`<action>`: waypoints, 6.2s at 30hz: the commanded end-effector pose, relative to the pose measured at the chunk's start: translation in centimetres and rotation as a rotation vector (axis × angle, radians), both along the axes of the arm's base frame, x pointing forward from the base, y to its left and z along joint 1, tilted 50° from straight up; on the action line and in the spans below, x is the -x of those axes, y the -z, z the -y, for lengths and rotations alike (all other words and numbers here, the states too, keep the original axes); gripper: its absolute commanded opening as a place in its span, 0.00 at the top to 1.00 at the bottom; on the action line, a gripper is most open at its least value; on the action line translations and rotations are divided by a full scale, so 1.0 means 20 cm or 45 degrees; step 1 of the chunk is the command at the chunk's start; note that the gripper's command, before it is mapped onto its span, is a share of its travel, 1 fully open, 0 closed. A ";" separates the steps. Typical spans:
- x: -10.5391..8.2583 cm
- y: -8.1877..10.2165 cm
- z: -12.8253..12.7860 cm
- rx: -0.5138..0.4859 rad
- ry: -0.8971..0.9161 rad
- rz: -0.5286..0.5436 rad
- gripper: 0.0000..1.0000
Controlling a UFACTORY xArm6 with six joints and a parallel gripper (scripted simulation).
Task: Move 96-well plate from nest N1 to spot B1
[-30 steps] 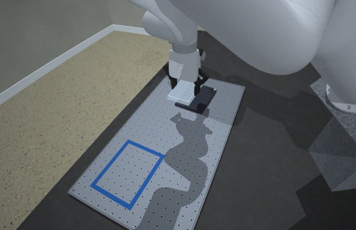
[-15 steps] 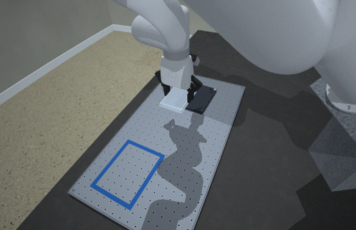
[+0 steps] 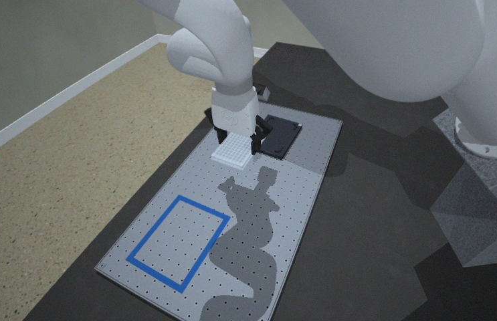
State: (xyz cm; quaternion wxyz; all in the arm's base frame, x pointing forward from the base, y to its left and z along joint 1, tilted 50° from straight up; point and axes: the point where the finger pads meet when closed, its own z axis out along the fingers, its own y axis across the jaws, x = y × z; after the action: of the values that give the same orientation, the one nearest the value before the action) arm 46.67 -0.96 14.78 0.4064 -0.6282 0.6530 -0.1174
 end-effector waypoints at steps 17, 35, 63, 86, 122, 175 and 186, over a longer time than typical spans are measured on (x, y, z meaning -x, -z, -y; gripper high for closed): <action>0.00 -0.15 -0.29 0.003 0.002 0.000 1.00; 0.00 -0.27 -0.53 0.002 0.002 0.001 1.00; 0.00 -0.45 -0.89 0.001 0.002 0.001 1.00; 0.00 -0.54 -1.05 0.001 0.002 0.001 1.00; -0.04 -0.50 -1.07 0.001 0.002 0.001 1.00; -0.24 -0.32 -1.17 0.001 0.002 0.001 1.00; -0.24 -0.32 -1.17 0.001 0.002 0.001 1.00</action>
State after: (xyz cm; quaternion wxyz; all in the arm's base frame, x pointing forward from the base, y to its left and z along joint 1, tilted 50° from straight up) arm 51.39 22.46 21.01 0.3979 -0.6312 0.6560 -0.1139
